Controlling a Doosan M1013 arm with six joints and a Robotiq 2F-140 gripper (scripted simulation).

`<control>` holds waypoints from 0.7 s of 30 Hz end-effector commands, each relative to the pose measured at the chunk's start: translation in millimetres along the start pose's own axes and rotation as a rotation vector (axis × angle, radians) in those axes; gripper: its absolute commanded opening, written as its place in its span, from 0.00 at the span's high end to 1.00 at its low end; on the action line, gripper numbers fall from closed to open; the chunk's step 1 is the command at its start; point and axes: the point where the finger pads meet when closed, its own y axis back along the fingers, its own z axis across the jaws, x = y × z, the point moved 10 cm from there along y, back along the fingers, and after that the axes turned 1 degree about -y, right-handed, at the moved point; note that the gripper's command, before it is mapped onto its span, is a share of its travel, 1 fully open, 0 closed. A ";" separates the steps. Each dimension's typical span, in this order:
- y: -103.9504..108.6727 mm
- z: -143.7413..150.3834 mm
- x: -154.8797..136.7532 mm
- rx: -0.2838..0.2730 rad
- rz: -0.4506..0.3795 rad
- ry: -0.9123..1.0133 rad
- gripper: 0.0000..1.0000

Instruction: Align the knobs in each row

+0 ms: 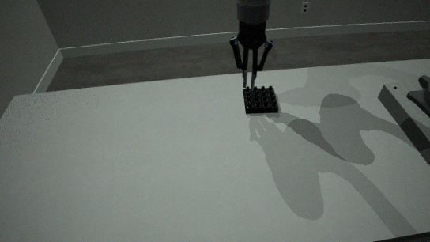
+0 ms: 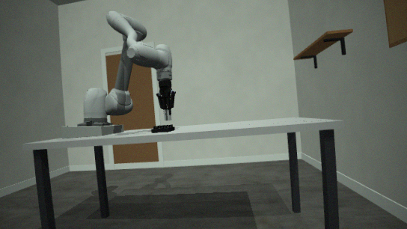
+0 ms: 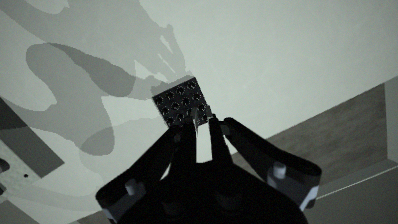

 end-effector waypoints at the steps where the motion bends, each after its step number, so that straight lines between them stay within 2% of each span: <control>1: 1.7 0.0 0.0 0.000 0.000 0.000 0.88; 21: 2.3 -1.0 0.2 0.000 0.000 0.050 0.88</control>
